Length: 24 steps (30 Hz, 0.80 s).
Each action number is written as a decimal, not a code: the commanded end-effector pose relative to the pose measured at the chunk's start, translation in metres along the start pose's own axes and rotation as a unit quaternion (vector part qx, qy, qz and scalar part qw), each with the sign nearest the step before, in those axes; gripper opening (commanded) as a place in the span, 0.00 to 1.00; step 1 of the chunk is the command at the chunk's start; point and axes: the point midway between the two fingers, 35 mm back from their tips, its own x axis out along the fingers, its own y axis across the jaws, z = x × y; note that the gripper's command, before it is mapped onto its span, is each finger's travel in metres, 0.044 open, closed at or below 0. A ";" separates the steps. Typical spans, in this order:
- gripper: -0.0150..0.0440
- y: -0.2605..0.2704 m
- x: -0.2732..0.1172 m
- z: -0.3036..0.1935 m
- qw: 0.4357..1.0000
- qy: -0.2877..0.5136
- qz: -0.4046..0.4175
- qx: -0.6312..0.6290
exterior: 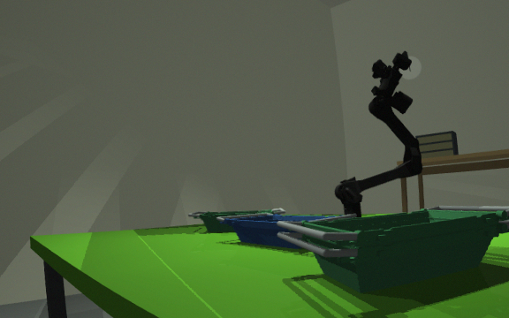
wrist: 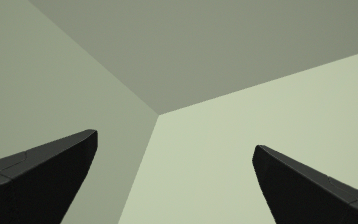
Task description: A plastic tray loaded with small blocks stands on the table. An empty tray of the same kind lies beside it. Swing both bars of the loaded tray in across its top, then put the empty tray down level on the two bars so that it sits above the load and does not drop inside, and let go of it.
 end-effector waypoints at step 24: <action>0.39 0.011 -0.058 0.229 0.892 -0.312 -0.118 -0.305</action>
